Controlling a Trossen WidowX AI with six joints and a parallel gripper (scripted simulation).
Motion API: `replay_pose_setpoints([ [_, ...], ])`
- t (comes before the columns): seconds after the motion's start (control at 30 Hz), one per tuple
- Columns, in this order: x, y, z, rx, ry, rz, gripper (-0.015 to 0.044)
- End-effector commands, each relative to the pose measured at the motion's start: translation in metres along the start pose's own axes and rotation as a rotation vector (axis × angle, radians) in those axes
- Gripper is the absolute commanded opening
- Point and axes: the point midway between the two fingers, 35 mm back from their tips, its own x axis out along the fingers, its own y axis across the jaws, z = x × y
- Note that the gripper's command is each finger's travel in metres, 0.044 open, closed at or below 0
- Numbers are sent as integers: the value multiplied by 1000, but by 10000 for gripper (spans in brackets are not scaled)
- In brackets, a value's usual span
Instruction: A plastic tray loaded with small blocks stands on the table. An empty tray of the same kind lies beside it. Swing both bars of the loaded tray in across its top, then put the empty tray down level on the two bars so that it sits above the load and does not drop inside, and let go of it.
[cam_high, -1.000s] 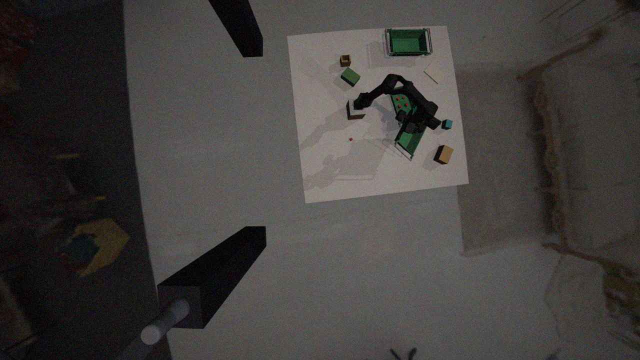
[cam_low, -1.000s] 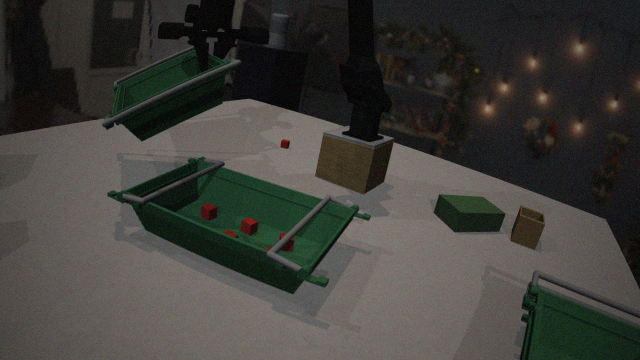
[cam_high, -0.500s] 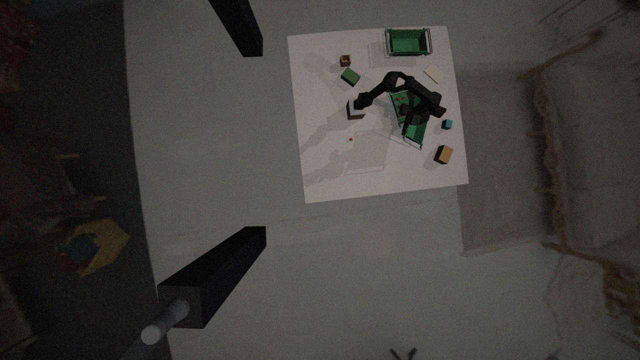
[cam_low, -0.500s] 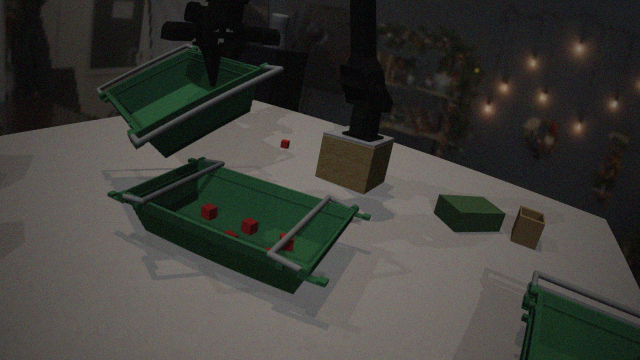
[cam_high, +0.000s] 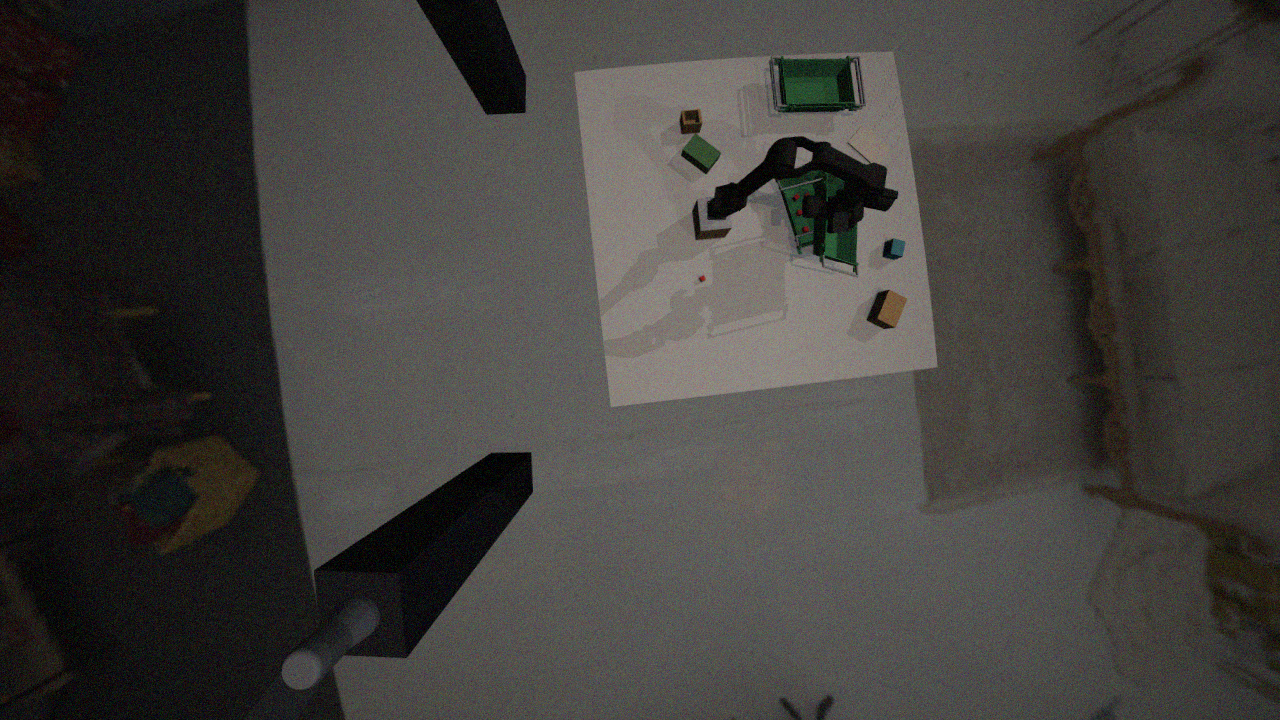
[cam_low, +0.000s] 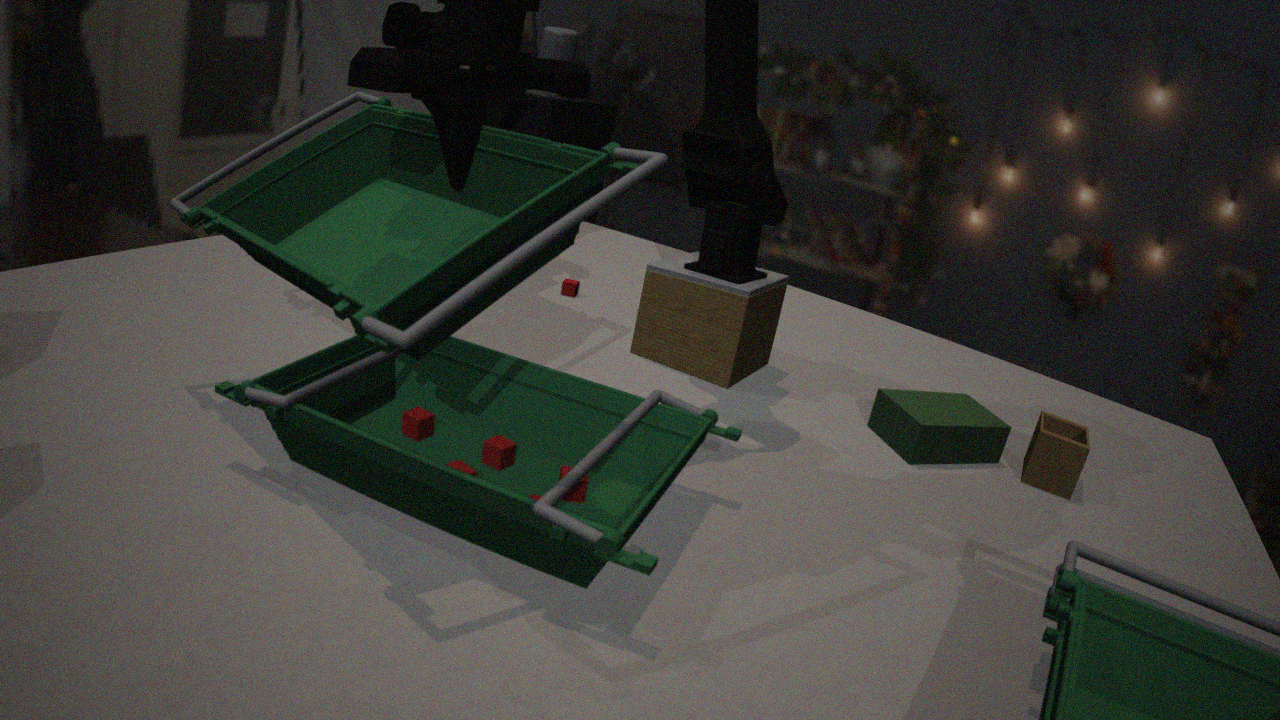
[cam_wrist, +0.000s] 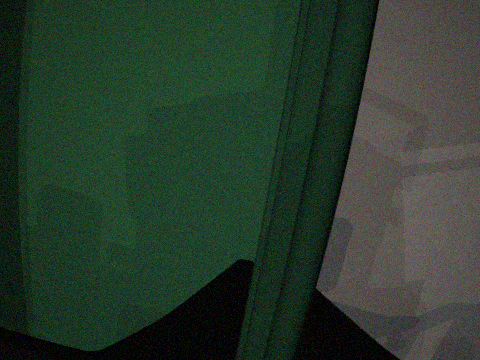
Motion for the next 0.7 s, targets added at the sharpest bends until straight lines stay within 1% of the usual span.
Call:
replay_pose_setpoints([
  [0.0, -4, 3, -11, -51, -5, 20, 0],
  [0.67, -5, 1, -85, -333, -6, 22, 0],
])
